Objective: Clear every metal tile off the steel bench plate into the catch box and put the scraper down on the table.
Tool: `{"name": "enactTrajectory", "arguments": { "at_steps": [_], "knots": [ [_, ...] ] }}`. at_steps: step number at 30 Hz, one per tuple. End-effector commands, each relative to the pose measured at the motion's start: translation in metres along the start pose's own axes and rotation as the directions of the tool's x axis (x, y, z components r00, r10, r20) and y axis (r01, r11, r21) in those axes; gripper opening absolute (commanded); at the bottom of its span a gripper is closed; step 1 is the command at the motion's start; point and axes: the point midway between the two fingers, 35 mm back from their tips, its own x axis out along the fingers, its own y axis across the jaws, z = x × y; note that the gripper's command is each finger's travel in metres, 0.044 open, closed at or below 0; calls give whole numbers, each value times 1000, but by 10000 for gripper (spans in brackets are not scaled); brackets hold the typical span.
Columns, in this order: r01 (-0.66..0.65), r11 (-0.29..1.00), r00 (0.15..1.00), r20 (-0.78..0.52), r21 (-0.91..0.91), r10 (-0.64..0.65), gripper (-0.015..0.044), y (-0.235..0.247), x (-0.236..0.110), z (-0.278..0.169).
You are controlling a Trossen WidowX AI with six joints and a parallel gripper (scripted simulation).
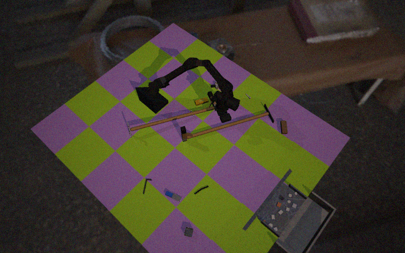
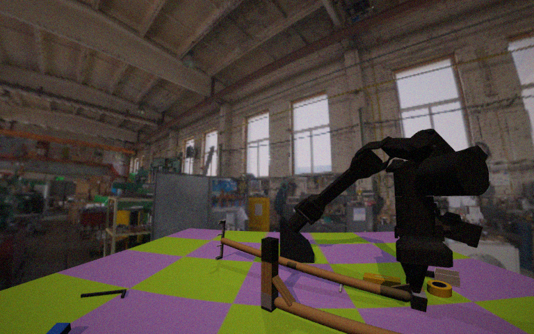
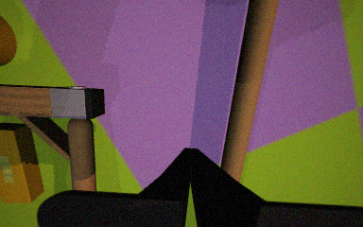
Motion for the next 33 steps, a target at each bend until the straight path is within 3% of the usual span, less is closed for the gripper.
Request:
{"name": "enactTrajectory", "arguments": {
  "at_steps": [1,24,33],
  "knots": [
    [0,1000,1000,-5,6,0,0,1,9,-1],
    [-12,1000,1000,-1,15,12,0,11,65,-5],
    [-10,1000,1000,0,10,10,0,5,64,-3]
  ]
}}
